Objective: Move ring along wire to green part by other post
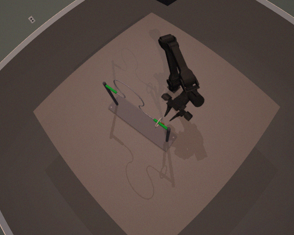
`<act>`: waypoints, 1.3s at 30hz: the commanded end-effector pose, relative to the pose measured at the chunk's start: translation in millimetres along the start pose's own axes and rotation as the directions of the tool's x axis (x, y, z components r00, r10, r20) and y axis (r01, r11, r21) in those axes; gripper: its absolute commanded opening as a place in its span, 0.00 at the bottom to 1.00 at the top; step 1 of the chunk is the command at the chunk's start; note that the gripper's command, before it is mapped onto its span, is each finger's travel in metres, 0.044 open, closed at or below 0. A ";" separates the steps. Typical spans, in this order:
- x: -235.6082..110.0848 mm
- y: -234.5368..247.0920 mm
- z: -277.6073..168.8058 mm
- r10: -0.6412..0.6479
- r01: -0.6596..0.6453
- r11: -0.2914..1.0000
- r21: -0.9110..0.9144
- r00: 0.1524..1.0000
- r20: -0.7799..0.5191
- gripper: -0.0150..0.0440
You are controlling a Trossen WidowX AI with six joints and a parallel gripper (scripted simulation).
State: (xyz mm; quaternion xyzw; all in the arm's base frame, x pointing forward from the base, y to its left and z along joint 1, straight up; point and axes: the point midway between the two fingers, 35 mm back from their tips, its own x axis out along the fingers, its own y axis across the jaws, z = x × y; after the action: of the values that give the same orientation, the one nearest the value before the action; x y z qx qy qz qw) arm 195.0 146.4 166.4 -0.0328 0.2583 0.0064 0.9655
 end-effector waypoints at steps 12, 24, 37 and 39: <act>-15.6 -1.9 4.6 0.001 -0.001 1.000 0.012 1.000 0.016 0.53; -15.6 -1.9 4.6 0.001 -0.001 1.000 0.012 1.000 0.016 0.53; -26.9 0.0 0.6 0.003 -0.003 1.000 0.008 1.000 -0.002 0.66; -43.7 0.0 -0.5 0.001 -0.001 1.000 0.008 1.000 -0.006 0.75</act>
State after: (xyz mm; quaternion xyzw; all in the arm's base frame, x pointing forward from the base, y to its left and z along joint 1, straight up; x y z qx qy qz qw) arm 173.2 144.3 176.6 -0.0332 0.2617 0.0049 0.9646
